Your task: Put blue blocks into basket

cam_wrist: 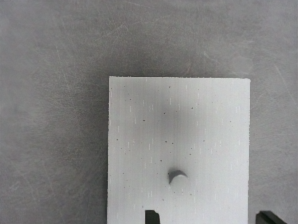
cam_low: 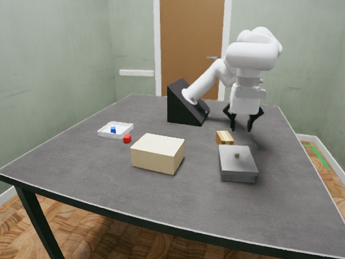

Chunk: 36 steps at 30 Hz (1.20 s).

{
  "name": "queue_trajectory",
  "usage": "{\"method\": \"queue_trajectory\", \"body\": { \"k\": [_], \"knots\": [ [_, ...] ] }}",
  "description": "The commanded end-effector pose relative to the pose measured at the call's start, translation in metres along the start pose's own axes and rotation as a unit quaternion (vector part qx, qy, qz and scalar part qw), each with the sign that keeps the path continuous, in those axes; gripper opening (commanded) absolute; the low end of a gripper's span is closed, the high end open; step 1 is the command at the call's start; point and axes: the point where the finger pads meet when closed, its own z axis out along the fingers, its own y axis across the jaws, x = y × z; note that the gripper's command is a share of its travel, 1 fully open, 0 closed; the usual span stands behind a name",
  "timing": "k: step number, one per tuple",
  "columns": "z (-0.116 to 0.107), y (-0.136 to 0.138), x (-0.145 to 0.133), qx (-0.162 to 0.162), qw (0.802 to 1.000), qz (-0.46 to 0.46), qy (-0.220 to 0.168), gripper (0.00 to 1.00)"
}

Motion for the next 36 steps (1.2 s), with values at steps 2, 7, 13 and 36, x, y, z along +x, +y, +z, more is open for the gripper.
{"method": "queue_trajectory", "body": {
  "k": [2, 7, 13, 36],
  "knots": [
    [-0.0017, -0.0014, 0.0007, 0.0, 1.0, -0.001, 0.002, 0.58],
    [-0.0017, -0.0014, 0.0007, 0.0, 1.0, -0.001, 0.002, 0.44],
    [-0.0017, -0.0014, 0.0007, 0.0, 1.0, -0.001, 0.002, 0.44],
    [-0.0017, -0.0014, 0.0007, 0.0, 1.0, -0.001, 0.002, 0.44]
  ]
}}
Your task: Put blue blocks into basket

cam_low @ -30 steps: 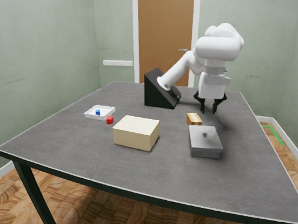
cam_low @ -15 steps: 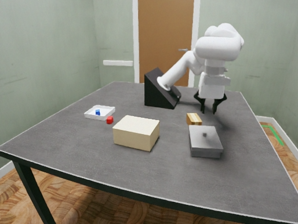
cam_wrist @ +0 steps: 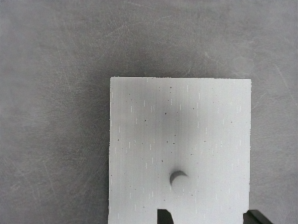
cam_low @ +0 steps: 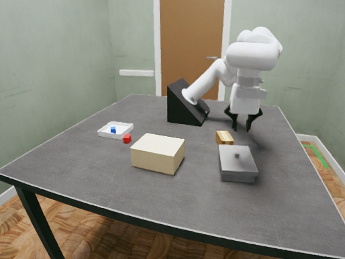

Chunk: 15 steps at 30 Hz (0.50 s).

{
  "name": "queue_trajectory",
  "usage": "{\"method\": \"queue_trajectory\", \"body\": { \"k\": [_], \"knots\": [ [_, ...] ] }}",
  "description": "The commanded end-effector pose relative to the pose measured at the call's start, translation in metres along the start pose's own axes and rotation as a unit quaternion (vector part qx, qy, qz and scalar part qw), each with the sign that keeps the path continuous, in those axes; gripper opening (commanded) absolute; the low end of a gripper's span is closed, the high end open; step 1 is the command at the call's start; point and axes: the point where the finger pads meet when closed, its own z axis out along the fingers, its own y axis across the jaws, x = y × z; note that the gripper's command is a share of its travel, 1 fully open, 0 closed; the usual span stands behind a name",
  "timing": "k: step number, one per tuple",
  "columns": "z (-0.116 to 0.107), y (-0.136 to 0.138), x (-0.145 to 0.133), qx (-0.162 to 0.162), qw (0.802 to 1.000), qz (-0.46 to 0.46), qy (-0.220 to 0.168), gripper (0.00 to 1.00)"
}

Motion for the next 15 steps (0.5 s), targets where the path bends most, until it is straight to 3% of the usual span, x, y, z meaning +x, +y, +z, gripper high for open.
{"method": "queue_trajectory", "body": {
  "k": [1, 15],
  "knots": [
    [-0.0015, -0.0003, 0.0006, 0.0, 1.0, -0.001, 0.002, 0.44],
    [0.0033, -0.0003, 0.0006, 0.0, 1.0, -0.001, 0.001, 0.44]
  ]
}}
